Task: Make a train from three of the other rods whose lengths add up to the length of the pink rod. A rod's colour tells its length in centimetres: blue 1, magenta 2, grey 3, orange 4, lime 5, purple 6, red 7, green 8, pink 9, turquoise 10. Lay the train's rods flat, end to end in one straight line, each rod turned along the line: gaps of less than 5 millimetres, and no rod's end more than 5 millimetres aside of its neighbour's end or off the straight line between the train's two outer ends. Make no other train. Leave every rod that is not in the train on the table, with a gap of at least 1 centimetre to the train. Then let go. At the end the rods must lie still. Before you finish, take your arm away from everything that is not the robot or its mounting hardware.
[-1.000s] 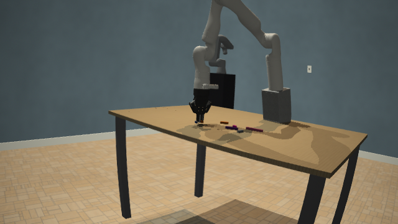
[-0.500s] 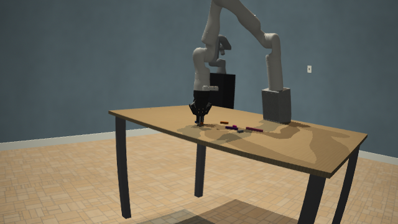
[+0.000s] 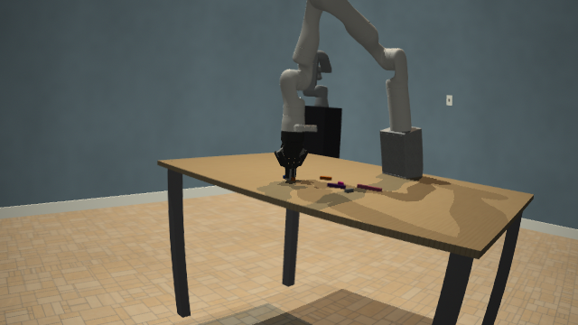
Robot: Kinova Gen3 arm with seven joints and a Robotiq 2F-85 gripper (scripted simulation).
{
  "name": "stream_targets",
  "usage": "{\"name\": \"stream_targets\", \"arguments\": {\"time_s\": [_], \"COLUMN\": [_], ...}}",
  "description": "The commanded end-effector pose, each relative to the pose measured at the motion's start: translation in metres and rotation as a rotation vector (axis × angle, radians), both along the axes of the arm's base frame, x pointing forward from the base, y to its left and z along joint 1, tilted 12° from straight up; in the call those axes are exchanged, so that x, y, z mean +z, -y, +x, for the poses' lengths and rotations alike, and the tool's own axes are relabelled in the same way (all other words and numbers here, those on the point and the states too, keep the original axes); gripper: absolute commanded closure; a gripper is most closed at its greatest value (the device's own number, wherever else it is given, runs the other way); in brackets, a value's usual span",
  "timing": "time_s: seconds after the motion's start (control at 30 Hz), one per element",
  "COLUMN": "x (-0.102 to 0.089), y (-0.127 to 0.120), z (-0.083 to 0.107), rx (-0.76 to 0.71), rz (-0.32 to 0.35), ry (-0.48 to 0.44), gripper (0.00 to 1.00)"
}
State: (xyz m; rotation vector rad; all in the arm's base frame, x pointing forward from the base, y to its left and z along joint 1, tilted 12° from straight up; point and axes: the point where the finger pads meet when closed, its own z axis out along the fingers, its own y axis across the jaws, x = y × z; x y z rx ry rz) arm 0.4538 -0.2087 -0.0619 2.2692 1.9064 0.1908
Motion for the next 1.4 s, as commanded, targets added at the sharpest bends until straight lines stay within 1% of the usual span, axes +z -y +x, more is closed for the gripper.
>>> {"name": "stream_targets", "arguments": {"time_s": [0.0,0.57,0.6,0.67,0.7,0.77,0.8,0.87,0.9,0.97,1.0,1.37], "x": [0.0008,0.0008,0.0008,0.0008,0.0008,0.0008,0.0008,0.0008,0.0008,0.0008,0.0008,0.0008], "y": [0.0003,0.0003,0.0003,0.0003,0.0003,0.0003,0.0003,0.0003,0.0003,0.0003,0.0003,0.0002], "z": [0.0005,0.0005,0.0005,0.0005,0.0005,0.0005,0.0005,0.0005,0.0005,0.0005,0.0005,0.0005], "rx": [0.0,0.0,0.0,0.0,0.0,0.0,0.0,0.0,0.0,0.0,0.0,0.0], "rz": [0.0,0.0,0.0,0.0,0.0,0.0,0.0,0.0,0.0,0.0,0.0,0.0], "ry": [0.002,0.002,0.002,0.002,0.002,0.002,0.002,0.002,0.002,0.002,0.002,0.002], "gripper": [0.95,0.95,0.92,0.92,0.88,0.88,0.84,0.84,0.8,0.8,0.76,0.76]}}
